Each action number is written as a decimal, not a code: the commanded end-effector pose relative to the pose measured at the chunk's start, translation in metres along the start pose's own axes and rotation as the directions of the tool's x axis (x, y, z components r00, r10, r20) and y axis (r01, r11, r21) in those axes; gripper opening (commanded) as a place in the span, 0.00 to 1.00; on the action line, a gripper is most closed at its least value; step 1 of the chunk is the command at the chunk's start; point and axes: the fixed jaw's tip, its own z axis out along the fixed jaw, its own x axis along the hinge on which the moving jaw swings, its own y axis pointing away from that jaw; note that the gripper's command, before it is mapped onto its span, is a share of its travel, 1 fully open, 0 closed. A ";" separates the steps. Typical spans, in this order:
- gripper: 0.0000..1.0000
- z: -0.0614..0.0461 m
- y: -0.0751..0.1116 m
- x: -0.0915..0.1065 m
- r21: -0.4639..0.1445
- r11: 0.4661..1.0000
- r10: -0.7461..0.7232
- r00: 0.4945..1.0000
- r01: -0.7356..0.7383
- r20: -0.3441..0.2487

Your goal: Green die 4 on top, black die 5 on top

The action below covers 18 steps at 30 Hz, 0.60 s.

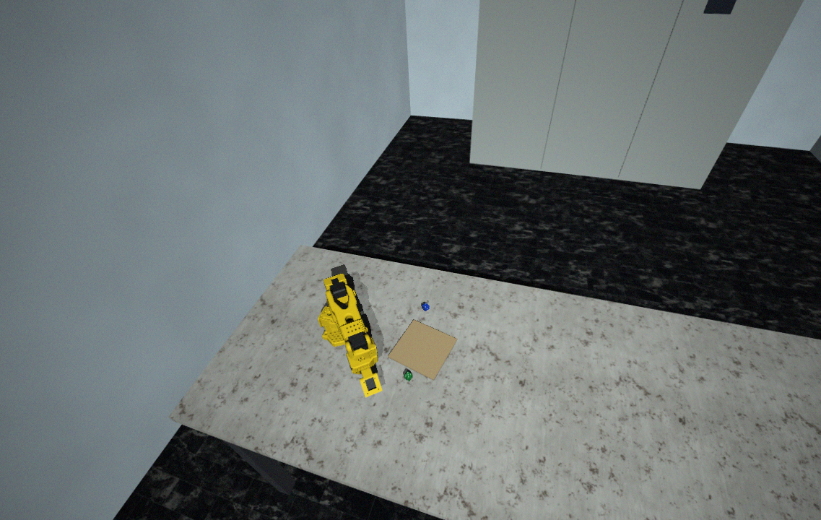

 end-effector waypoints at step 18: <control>0.00 -0.022 0.001 0.000 -0.006 1.000 -0.002 0.982 0.003 0.191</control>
